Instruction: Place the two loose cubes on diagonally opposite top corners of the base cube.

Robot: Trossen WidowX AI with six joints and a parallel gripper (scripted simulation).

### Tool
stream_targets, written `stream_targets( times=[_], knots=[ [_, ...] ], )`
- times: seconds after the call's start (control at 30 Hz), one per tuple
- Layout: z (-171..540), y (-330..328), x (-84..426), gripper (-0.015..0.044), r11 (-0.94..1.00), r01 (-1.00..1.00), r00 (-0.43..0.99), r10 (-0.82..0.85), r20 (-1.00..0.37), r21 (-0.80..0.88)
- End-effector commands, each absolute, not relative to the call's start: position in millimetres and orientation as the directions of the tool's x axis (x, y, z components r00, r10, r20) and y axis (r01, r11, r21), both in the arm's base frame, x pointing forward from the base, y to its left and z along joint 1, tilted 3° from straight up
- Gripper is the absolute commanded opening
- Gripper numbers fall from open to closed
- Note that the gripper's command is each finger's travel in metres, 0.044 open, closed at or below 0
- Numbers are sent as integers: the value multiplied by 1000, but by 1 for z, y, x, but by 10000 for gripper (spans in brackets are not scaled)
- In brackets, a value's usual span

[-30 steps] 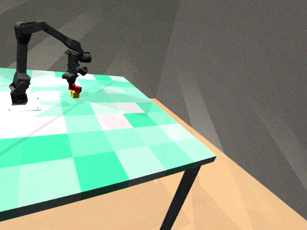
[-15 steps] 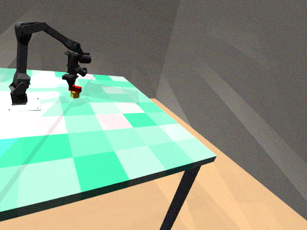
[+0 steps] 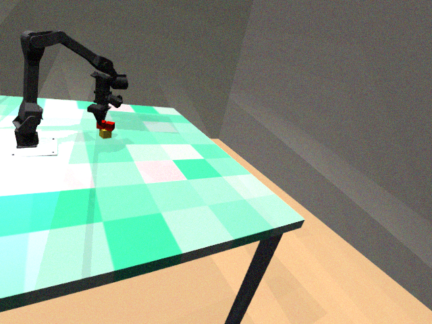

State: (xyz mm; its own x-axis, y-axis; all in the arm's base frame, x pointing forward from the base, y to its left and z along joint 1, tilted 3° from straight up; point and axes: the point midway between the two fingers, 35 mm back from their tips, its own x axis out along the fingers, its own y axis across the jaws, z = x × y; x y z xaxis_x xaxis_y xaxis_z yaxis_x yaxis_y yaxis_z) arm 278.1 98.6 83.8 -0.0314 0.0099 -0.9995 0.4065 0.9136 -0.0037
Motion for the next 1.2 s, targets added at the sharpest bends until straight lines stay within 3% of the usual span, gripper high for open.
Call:
stream_targets(
  times=[0.0,1.17],
  knots=[
    [83,98,279,205,915,403,-31,4,-1000,-9],
    [136,98,280,205,914,406,-32,10,-999,-4]
  ],
)
